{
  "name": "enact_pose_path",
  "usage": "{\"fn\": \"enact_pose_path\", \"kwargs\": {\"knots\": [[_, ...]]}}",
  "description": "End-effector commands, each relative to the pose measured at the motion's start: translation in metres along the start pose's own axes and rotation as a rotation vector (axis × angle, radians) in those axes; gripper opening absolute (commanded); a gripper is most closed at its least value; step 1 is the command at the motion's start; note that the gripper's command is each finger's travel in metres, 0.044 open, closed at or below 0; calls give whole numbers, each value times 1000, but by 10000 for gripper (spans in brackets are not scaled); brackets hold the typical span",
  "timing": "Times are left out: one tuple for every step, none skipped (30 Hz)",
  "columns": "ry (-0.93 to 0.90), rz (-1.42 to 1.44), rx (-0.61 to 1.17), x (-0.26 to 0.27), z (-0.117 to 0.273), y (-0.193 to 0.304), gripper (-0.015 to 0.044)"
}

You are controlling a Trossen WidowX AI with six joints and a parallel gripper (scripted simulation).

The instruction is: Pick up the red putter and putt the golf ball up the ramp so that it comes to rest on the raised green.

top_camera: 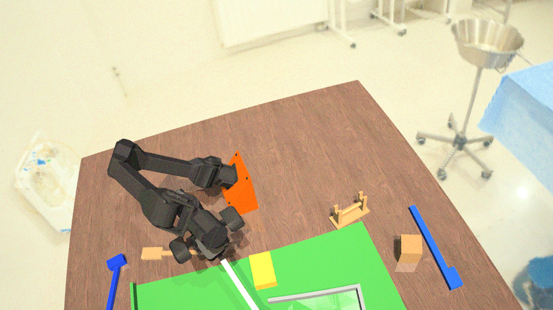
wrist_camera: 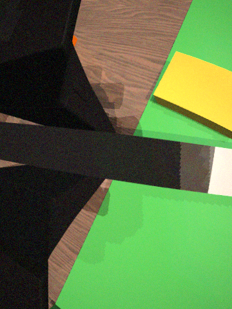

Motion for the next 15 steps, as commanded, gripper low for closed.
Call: {"fn": "enact_pose_path", "kwargs": {"knots": [[34, -181, 6, -27, 3, 15, 0], [42, -225, 8, -33, 4, 19, 0], [50, -268, 10, -39, 4, 24, 0], [58, -312, 12, -45, 5, 28, 0], [66, -356, 14, -51, 6, 32, 0], [75, -399, 16, -57, 6, 37, 0], [82, -435, 17, -61, 7, 41, 0], [87, -456, 17, -64, 7, 43, 0], [88, -463, 18, -65, 7, 44, 0], [88, -463, 18, -65, 7, 44, 0], [88, -463, 18, -65, 7, 44, 0], [88, -463, 18, -65, 7, 44, 0], [88, -463, 18, -65, 7, 44, 0], [88, -463, 18, -65, 7, 44, 0], [88, -463, 18, -65, 7, 44, 0]]}}
Point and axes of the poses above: the point midway between the two fingers, 35 mm back from their tips, its own z axis back along the fingers, its own x axis across the jaws, y = z × x, the point moved 5 cm from there along z, back along the fingers
